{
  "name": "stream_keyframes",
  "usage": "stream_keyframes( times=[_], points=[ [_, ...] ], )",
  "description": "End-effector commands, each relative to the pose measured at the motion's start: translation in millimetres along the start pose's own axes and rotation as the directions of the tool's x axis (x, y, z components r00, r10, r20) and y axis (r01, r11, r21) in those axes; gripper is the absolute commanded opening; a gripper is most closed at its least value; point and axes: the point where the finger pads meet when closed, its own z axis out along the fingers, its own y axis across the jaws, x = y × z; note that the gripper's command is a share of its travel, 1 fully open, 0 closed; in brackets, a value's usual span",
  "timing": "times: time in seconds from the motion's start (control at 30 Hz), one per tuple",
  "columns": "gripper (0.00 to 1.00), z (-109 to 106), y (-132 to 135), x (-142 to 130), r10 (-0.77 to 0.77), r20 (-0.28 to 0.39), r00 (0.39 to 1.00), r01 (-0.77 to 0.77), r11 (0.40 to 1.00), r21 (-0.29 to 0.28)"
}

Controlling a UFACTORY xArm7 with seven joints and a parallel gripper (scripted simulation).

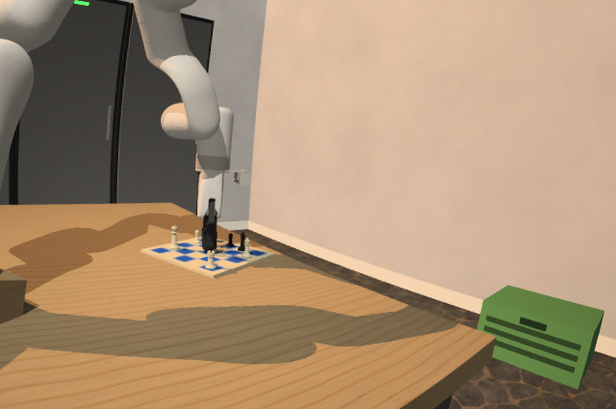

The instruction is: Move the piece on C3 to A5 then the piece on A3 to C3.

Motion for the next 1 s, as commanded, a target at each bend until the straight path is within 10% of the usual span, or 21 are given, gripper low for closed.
stream_keyframes(
  times=[0.0, 0.53, 0.97],
  points=[
    [0.31, -1, -1, 1, 0.0, -0.003, 1.0, 0.0, 1.0, 0.003],
    [0.39, -5, -1, 1, 0.0, -0.003, 1.0, 0.0, 1.0, 0.003],
    [0.39, -52, -1, 1, 0.0, -0.003, 1.0, 0.0, 1.0, 0.003]
  ],
)
